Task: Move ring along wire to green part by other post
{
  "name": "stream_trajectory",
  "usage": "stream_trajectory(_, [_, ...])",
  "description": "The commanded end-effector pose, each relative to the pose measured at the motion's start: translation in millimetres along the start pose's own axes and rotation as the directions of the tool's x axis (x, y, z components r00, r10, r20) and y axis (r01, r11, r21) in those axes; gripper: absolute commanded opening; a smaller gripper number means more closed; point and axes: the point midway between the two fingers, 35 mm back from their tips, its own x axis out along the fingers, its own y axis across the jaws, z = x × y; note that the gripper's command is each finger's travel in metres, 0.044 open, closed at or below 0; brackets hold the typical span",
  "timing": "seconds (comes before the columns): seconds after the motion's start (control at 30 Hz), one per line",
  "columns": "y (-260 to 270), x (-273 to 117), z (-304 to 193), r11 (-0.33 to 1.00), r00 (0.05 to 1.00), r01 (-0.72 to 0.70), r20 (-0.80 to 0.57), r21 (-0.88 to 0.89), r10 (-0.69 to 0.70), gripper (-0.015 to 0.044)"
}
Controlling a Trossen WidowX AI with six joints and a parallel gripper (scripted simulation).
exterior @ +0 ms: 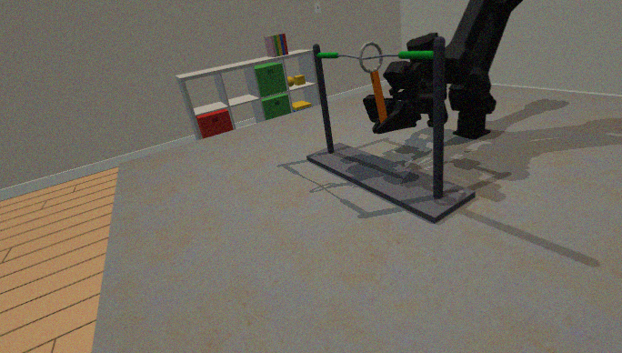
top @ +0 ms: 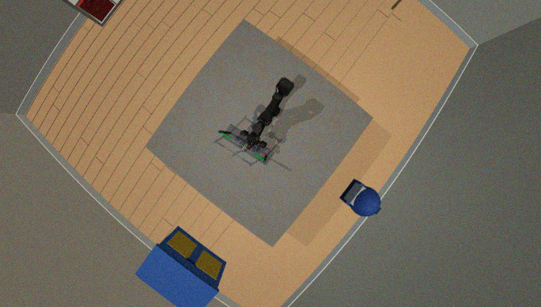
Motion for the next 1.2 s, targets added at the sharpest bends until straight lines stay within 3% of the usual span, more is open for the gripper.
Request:
stream_trajectory(0.0, [5.2, 0.1, -0.1, 1.000, 1.000, -0.002, 0.001, 0.011, 0.002, -0.0150])
stream_trajectory(1.17, [34.9, 2.1, 0.8, 0.998, 1.000, -0.029, -0.002, -0.054, 0.029, -0.0150])
